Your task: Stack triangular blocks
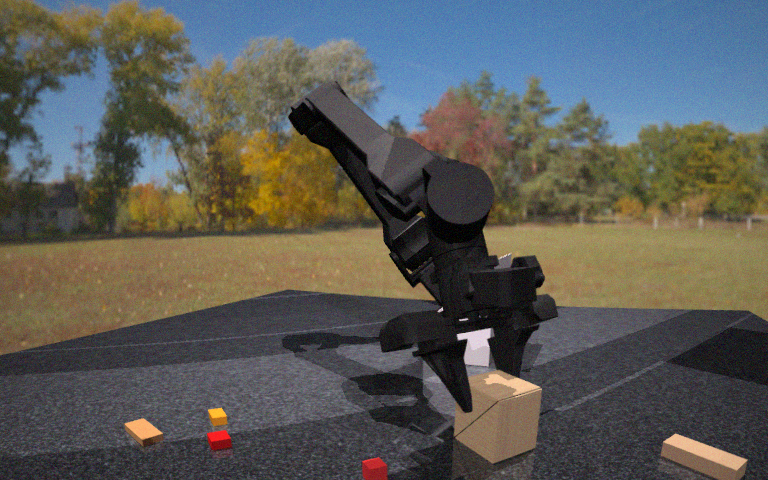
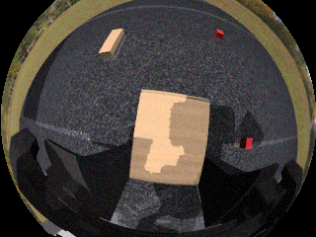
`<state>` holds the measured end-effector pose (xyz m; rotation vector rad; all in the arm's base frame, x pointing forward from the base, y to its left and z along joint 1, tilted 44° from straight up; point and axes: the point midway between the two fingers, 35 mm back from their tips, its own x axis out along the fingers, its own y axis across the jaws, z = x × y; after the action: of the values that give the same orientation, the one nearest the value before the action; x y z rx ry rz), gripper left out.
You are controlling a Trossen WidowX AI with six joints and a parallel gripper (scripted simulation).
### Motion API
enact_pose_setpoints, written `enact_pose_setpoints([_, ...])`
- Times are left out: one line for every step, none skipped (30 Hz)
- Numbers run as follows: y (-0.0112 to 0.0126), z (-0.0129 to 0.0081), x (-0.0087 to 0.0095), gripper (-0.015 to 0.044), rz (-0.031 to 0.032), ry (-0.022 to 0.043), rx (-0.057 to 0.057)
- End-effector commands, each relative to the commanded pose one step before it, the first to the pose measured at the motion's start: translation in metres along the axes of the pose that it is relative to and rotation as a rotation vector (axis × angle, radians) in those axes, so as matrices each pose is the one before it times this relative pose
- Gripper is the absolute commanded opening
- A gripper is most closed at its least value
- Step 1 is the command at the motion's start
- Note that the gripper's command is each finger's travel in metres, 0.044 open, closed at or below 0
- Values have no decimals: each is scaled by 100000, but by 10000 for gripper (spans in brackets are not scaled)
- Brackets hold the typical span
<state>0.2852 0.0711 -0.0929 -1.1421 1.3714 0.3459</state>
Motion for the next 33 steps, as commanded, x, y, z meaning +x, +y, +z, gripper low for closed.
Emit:
enact_pose_setpoints([-23, -26, 72, 0, -256, 73, -540])
enact_pose_setpoints([0, 0, 16, 0, -3, -1, 1])
enact_pose_setpoints([0, 0, 16, 0, -3, -1, 1])
enact_pose_setpoints([0, 0, 16, 0, -3, -1, 1])
enact_pose_setpoints([0, 0, 16, 0, -3, -1, 1])
enact_pose_setpoints([0, 0, 16, 0, -3, -1, 1])
enact_pose_setpoints([0, 0, 16, 0, -3, -1, 1])
enact_pose_setpoints([0, 0, 16, 0, -3, -1, 1])
enact_pose_setpoints([0, 0, 16, 0, -3, -1, 1])
enact_pose_setpoints([27, 23, -74, 0, 273, -65, 531])
enact_pose_setpoints([0, 0, 0, 0, 0, 0, 0])
enact_pose_setpoints([0, 0, 0, 0, 0, 0, 0])
enact_pose_setpoints([0, 0, 0, 0, 0, 0, 0])
enact_pose_setpoints([-2, -3, 4, 0, -44, 21, -59])
enact_pose_setpoints([-4, -7, 9, 0, -95, 45, -127])
enact_pose_setpoints([-6, -11, 13, 0, -145, 70, -194])
enact_pose_setpoints([0, 0, 4, 0, -65, 99, -19])
enact_pose_setpoints([0, 0, 4, 0, -63, 95, -18])
enact_pose_setpoints([23, 22, -28, 26, 376, -296, 347])
enact_pose_setpoints([0, 0, 0, 53, 0, 0, 0])
enact_pose_setpoints([0, 0, 0, 79, 0, 0, 0])
enact_pose_setpoints([0, 0, 0, 105, 0, 0, 0])
enact_pose_setpoints([0, 0, 0, 131, 0, 0, 0])
enact_pose_setpoints([0, 0, 0, 157, 0, 0, 0])
enact_pose_setpoints([0, 0, 0, 184, 0, 0, 0])
enact_pose_setpoints([0, 0, 0, 210, 0, 0, 0])
enact_pose_setpoints([0, 0, 0, 236, 0, 0, 0])
enact_pose_setpoints([0, 0, 0, 263, 0, 0, 0])
enact_pose_setpoints([0, 0, 0, 289, 0, 0, 0])
enact_pose_setpoints([0, 0, 0, 315, 0, 0, 0])
enact_pose_setpoints([0, 0, 0, 341, 0, 0, 0])
enact_pose_setpoints([0, 0, 0, 368, 0, 0, 0])
enact_pose_setpoints([0, 0, 0, 394, 0, 0, 0])
